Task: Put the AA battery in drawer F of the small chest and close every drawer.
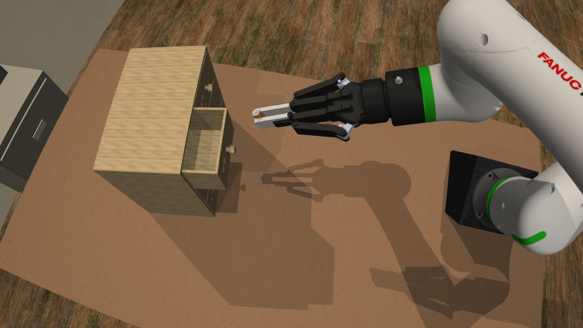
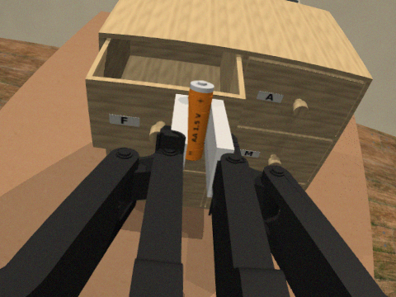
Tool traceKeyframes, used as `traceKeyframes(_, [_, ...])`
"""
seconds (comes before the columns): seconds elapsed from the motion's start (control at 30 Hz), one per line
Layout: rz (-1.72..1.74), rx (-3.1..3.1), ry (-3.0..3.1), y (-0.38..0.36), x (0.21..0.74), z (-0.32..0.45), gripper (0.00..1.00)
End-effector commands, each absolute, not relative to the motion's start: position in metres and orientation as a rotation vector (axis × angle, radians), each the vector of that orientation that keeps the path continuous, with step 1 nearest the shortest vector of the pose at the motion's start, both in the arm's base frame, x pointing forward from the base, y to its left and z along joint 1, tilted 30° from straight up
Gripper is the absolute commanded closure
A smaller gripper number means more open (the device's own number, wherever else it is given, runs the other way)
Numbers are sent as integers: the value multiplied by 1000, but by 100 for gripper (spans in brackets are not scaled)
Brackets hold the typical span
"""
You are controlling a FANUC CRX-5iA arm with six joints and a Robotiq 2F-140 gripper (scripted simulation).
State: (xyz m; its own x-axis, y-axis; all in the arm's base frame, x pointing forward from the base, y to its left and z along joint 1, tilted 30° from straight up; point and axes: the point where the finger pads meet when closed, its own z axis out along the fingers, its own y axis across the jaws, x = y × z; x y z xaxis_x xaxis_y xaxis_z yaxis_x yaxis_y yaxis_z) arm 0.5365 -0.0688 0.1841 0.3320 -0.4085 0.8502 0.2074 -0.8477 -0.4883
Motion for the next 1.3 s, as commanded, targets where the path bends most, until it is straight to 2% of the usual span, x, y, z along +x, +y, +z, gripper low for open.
traceKeyframes(0.0, [-1550,-2079,176,-67,550,186,94])
traceKeyframes(0.8, [-1550,-2079,176,-52,631,194,94])
traceKeyframes(1.27, [-1550,-2079,176,-49,648,196,94])
